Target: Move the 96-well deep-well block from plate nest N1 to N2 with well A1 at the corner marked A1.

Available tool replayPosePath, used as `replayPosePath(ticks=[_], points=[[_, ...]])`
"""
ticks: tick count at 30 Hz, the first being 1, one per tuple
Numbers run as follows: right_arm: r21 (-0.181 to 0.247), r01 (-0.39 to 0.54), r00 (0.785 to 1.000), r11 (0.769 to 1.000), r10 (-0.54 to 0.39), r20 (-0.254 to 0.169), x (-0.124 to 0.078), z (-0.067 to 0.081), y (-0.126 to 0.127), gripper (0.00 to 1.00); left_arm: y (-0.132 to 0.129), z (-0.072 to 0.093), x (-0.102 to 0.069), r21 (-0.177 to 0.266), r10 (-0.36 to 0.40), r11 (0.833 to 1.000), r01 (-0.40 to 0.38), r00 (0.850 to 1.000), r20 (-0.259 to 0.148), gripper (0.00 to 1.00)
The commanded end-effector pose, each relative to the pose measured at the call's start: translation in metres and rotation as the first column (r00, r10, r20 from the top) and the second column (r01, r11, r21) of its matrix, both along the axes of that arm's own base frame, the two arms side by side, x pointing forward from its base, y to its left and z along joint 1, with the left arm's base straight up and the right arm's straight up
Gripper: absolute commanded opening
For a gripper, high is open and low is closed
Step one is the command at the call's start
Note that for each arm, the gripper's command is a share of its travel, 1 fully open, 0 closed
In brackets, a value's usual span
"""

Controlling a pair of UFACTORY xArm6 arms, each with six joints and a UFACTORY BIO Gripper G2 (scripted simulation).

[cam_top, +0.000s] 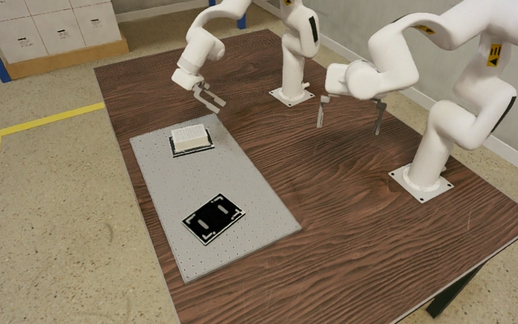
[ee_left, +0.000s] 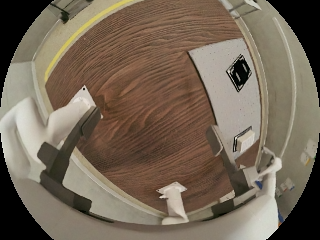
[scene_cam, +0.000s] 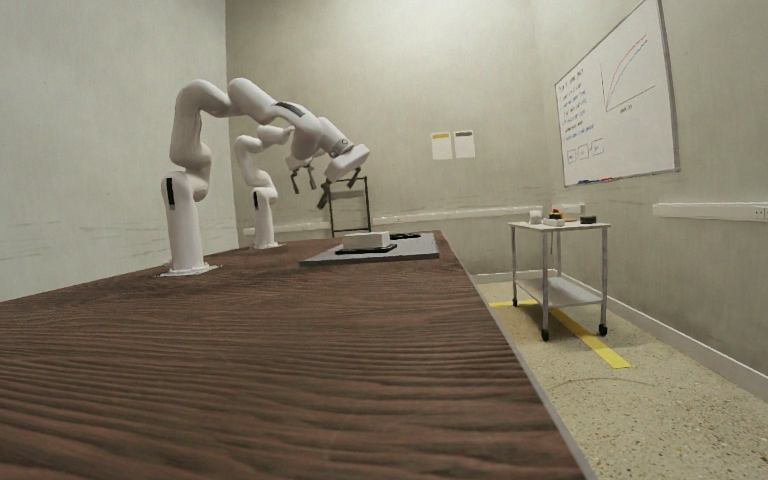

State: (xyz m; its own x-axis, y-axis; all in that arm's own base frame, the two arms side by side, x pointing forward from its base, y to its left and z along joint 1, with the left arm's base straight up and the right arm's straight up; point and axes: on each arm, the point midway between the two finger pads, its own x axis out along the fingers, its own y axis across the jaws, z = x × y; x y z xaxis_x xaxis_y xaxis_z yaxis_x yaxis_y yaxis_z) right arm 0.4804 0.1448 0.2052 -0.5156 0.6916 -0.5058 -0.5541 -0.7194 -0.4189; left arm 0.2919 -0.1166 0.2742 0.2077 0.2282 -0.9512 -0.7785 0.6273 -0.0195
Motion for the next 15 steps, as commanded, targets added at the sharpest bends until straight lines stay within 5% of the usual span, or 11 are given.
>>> replayPosePath(ticks=[1,15], points=[[0.000,0.000,1.000,1.000,0.000,0.005,0.001,0.002,0.000,1.00,-0.013,0.006,-0.027,-0.056,-0.002,0.998,-0.001,0.999,-0.054,1.00],[0.000,0.000,1.000,1.000,0.000,0.005,0.001,0.002,0.000,1.00,-0.036,0.017,-0.075,-0.161,-0.033,0.987,0.008,0.988,-0.152,1.00]])
